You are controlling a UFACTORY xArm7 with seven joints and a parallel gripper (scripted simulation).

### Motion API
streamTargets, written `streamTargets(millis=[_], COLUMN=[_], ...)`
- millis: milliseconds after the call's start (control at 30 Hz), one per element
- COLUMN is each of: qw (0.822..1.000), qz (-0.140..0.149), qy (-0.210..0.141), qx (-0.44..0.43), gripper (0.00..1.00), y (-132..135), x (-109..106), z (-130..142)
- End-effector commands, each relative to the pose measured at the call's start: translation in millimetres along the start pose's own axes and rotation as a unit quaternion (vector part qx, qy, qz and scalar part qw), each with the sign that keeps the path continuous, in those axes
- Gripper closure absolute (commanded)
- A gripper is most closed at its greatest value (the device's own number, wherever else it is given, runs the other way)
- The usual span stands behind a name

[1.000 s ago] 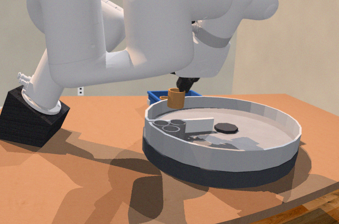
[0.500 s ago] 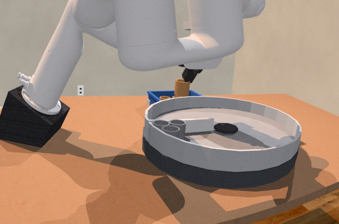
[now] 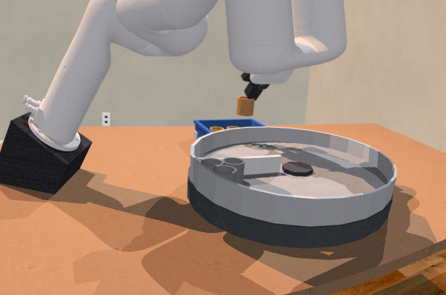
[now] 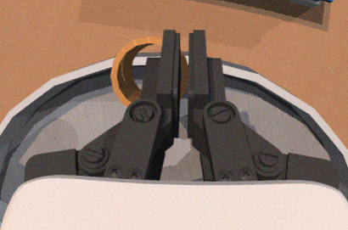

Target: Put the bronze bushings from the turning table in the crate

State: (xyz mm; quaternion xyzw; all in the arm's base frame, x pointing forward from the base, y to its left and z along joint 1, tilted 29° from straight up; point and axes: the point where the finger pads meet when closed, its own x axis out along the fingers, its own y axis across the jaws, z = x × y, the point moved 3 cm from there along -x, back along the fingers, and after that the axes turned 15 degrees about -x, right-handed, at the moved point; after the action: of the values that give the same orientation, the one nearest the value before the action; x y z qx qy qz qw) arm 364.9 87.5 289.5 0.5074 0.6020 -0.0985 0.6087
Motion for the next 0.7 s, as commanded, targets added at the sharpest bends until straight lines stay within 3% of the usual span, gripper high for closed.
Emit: streamTargets(millis=[0,367,433,667], qw=[1.0,0.999,0.999,0.997], qz=[-0.013,-0.035,-0.035,-0.047], qy=[0.004,0.01,0.01,0.013], qx=[-0.013,-0.037,-0.037,-0.051], gripper=[1.0,1.0,1.0,1.0], y=[33.7,99.3,99.3,137.5], x=[20.7,61.6,61.6,85.6], z=[-14.7,-46.9,-46.9,-66.0])
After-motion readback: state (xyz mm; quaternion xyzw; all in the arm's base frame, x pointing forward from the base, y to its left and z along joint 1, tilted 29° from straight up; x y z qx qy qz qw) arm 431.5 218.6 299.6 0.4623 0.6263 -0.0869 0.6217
